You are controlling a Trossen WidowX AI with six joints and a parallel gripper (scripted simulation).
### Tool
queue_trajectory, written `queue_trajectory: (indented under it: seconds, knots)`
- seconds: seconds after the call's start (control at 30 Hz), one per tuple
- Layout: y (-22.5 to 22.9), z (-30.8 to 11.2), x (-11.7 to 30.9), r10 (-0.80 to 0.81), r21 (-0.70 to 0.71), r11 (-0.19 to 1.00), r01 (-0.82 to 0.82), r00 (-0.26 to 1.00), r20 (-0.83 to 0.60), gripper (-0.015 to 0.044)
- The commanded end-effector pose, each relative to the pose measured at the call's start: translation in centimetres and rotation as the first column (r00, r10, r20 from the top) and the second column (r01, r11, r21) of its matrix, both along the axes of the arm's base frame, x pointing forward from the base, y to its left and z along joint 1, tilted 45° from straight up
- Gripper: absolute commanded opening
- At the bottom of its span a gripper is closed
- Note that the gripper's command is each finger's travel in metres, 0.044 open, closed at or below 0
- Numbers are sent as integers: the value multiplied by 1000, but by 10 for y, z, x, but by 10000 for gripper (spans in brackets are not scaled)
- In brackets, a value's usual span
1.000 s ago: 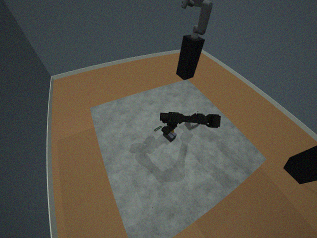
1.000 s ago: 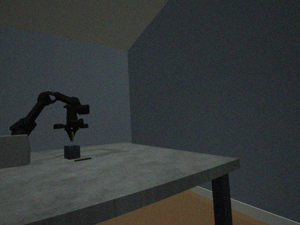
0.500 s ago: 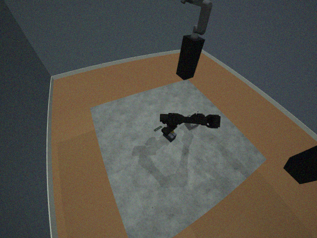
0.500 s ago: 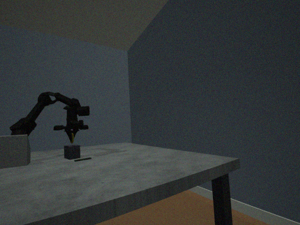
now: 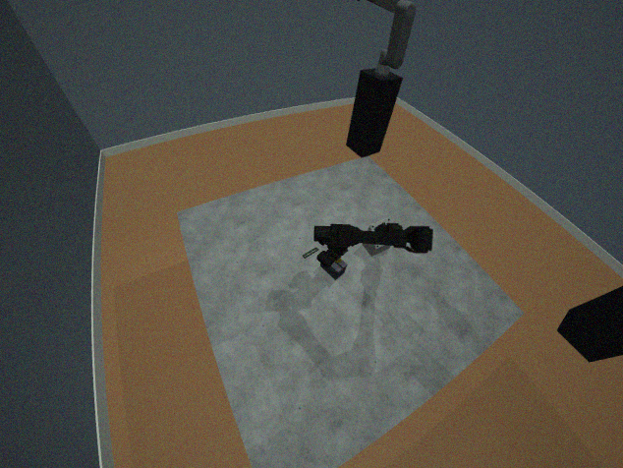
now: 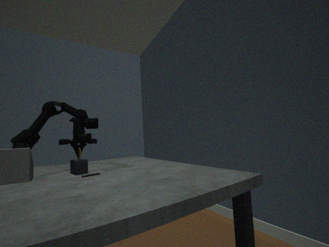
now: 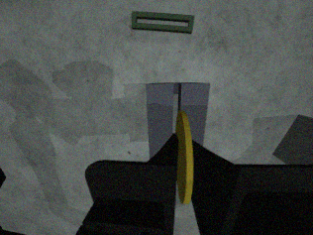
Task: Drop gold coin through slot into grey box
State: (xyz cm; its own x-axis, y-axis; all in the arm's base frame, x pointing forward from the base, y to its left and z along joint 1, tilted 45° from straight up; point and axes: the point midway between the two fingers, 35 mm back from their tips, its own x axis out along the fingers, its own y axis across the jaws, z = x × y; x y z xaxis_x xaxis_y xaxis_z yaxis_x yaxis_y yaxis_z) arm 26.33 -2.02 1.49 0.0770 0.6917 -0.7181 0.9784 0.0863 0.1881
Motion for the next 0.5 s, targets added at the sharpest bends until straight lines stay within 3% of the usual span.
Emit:
queue_trajectory:
  seconds: [0.0, 0.17, 0.47]
  knots:
    - [0, 0, 0, 0, 0, 1000, 0, 1000, 0, 26]
    - [0, 0, 0, 0, 0, 1000, 0, 1000, 0, 157]
    - [0, 0, 0, 0, 0, 1000, 0, 1000, 0, 161]
